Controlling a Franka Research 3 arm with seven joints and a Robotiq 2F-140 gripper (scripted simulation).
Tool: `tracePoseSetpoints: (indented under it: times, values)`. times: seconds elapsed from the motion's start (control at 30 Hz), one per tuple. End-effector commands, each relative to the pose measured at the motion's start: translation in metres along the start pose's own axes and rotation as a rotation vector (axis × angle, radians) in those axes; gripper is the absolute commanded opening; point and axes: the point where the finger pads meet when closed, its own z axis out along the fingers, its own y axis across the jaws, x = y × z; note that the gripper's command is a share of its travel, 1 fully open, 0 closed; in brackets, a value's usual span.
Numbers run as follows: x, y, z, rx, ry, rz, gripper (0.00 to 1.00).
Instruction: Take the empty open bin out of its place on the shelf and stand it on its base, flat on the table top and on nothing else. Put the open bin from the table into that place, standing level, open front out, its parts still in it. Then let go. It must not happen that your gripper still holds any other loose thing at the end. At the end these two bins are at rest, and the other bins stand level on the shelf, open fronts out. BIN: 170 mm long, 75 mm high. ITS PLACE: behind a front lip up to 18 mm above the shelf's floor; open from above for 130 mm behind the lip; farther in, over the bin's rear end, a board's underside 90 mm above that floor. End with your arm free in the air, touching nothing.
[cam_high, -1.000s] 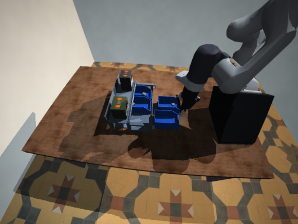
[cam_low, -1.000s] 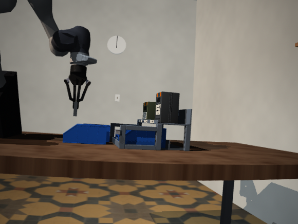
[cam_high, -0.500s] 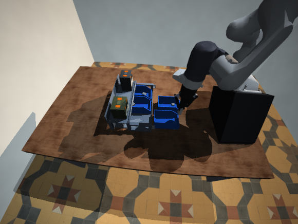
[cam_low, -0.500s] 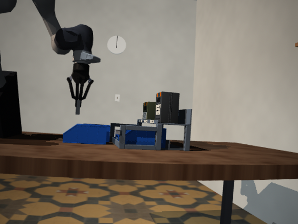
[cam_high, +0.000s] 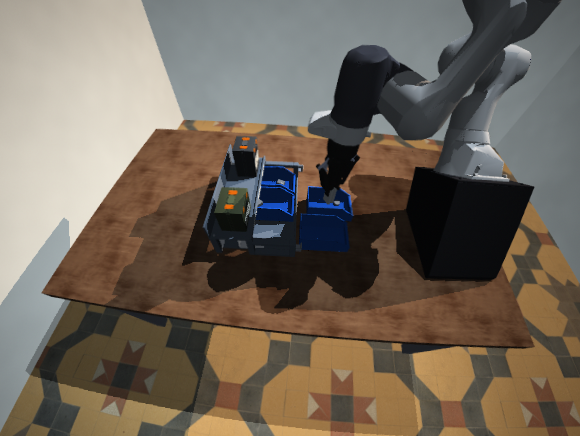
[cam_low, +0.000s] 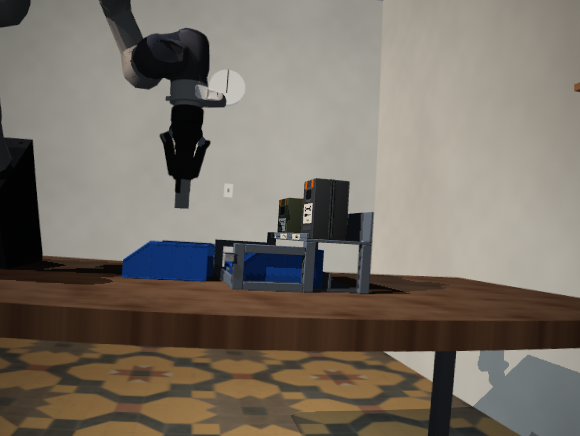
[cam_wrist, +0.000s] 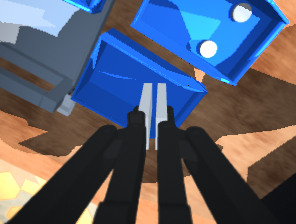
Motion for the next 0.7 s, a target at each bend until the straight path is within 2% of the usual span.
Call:
tracePoseSetpoints:
  times: [0.0, 0.1, 0.13, 0.6, 0.67]
  values:
    - [0.0015, -0.002, -0.002, 0.0, -0.005, -0.279, 0.15]
    - [0.0015, -0.002, -0.002, -0.002, -0.005, -0.312, 0.15]
    - [0.0015, -0.002, -0.002, -0.004, -0.005, -0.397, 0.15]
    - [0.0015, -0.002, -0.002, -0.006, -0.012, -0.872, 0.15]
    - [0.0015, -0.002, -0.002, -0.006, -0.012, -0.872, 0.15]
